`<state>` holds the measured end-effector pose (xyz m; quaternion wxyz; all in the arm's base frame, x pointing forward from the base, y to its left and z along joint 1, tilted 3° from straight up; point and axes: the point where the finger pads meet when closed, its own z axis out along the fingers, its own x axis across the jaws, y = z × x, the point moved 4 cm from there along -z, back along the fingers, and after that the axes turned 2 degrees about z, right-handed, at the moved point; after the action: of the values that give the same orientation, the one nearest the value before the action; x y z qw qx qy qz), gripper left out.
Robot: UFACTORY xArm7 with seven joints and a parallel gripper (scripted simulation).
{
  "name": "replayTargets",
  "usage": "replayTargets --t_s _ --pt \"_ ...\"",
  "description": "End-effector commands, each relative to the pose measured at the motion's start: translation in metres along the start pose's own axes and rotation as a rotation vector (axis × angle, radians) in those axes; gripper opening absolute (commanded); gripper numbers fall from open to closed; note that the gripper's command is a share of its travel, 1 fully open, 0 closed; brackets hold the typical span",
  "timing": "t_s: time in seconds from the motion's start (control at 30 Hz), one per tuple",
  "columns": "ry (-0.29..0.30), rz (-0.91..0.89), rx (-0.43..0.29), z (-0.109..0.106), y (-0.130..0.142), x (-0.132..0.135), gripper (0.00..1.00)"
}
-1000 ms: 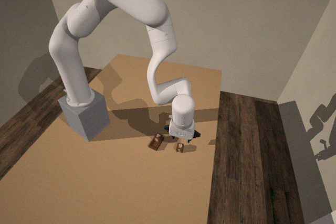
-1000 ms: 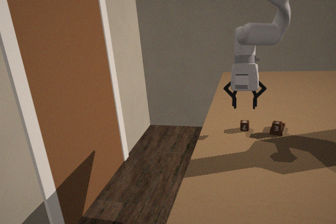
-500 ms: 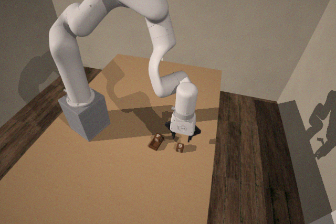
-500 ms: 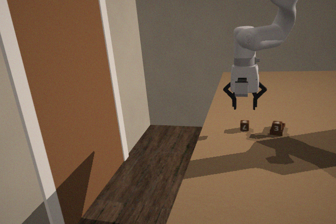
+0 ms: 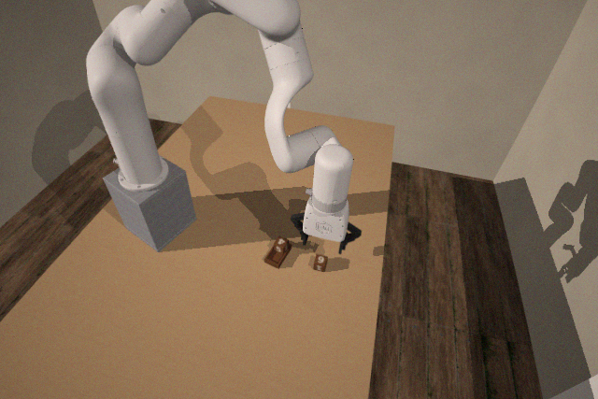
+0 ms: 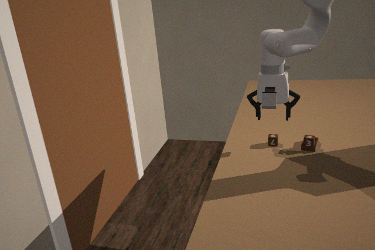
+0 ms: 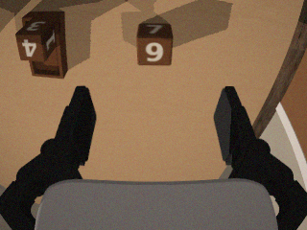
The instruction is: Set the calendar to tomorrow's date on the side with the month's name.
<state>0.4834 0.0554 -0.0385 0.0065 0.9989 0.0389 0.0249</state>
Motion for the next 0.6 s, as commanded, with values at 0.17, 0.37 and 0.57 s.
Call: replayTargets --t_s 0.17,0.37,0.57 --pt "0.004 0.015 0.0 -0.002 -0.001 0.0 1.0" --pt "0.004 0.142 0.0 -0.005 -0.012 -0.008 1.0" --pt "0.005 0.4 0.0 -0.01 -0.032 -0.028 1.0"
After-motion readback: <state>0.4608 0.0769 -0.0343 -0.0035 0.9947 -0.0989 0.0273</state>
